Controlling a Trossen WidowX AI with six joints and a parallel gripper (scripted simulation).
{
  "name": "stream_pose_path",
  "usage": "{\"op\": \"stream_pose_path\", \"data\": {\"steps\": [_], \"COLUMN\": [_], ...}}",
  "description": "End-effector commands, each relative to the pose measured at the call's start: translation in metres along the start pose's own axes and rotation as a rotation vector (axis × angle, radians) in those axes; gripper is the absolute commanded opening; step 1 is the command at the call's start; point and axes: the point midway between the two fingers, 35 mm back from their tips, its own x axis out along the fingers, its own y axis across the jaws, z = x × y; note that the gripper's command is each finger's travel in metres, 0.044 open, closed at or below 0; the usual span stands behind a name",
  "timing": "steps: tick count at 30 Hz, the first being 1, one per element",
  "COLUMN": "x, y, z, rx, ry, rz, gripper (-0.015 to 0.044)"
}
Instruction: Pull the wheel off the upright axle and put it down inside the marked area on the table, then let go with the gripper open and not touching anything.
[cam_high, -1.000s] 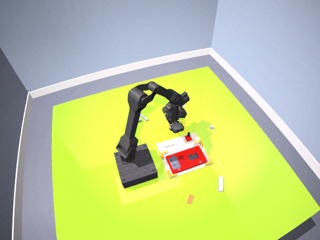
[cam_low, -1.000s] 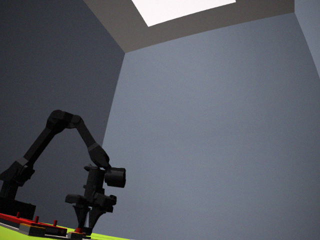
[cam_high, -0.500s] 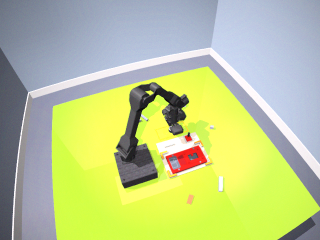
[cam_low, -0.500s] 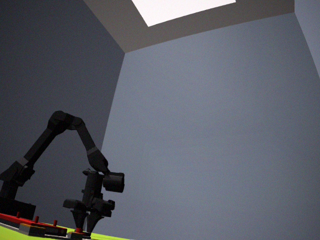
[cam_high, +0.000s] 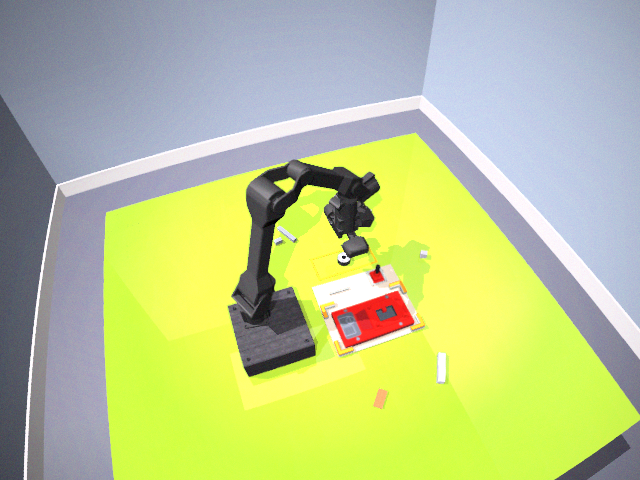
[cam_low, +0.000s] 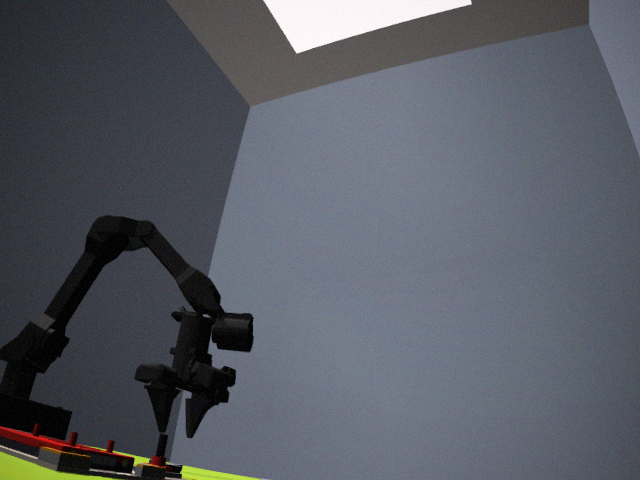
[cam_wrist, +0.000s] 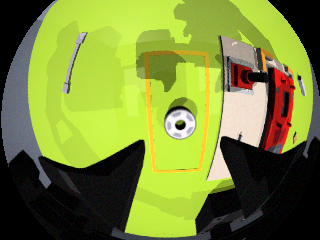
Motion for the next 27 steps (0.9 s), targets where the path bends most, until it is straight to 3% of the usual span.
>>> {"op": "stream_pose_path", "data": {"steps": [1,3,9,27], "x": [-0.013,-0.025,-0.049,-0.050], "y": [-0.008,-0.015,-0.035,-0.035], "z": [-0.018,-0.035,-0.080,-0.081], "rx": [0.001,0.001,0.003,0.003], "ry": [0.009,0.011,0.019,0.019], "rz": [-0.005,-0.006,-0.010,-0.010], "gripper": [0.0405,0.0440,0.0440,0.0440]}}
